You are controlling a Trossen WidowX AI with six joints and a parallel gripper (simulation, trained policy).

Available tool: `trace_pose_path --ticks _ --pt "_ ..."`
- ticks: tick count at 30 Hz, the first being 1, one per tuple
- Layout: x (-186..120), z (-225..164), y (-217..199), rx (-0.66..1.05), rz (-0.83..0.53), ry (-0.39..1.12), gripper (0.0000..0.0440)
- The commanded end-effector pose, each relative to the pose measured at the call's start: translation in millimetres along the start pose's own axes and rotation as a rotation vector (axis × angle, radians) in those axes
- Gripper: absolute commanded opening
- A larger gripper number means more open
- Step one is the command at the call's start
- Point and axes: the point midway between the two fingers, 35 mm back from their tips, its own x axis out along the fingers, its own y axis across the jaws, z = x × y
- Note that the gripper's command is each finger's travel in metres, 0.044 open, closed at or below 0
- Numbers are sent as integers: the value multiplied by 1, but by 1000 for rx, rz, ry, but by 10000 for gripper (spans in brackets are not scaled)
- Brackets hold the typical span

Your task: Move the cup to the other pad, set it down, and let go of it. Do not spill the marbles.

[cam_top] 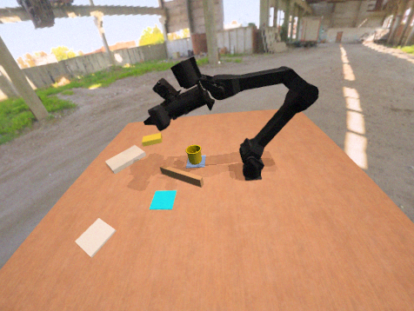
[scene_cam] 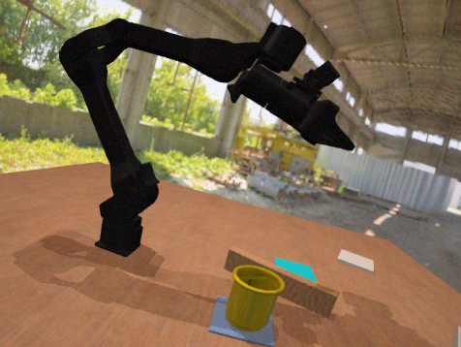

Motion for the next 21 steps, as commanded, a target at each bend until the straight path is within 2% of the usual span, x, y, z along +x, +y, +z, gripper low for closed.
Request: trace_pose_path --ticks 1,6,21 --pt "1 -4 2 30 -6 59 103" --pt "1 -9 5 63 -11 139 117" --pt "-2 -31 9 115 -57 393 122"
